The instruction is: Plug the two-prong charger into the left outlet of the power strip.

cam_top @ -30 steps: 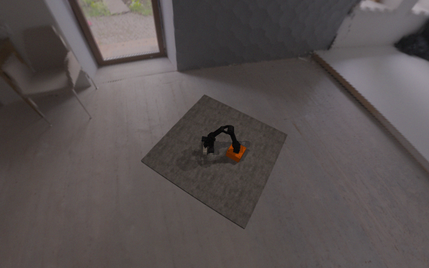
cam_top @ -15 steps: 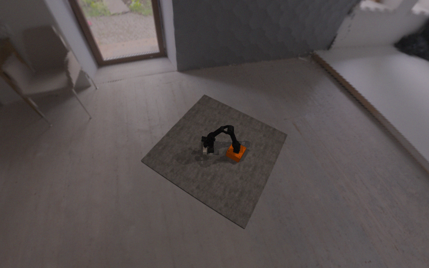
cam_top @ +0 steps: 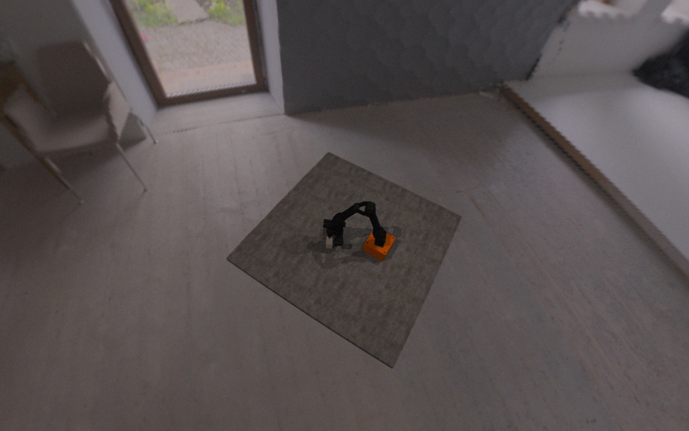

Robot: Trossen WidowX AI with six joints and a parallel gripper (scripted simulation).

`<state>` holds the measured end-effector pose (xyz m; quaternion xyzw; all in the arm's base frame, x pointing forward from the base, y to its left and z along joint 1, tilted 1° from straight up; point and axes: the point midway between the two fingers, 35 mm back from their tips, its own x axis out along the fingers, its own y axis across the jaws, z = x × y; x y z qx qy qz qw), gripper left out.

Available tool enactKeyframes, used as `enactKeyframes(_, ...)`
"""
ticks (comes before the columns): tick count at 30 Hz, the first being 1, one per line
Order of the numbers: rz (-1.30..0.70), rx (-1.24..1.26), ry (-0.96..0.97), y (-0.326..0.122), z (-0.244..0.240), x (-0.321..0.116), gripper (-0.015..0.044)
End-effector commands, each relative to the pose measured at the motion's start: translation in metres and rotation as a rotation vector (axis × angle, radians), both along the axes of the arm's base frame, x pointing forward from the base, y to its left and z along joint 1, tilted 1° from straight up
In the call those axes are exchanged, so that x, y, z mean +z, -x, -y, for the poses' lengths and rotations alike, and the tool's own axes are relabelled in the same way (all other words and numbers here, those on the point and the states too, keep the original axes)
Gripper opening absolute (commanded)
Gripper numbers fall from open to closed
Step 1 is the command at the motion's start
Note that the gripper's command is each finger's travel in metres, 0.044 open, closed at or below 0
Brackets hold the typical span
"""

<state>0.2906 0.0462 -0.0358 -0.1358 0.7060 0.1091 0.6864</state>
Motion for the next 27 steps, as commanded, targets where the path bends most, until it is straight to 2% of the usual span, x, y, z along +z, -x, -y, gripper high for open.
enactKeyframes(1,0.000,-0.006,-0.004,-0.0016,-0.0012,0.0003,0.0000)
enactKeyframes(27,0.000,-0.006,-0.005,-0.0045,-0.0022,0.0004,0.0000)
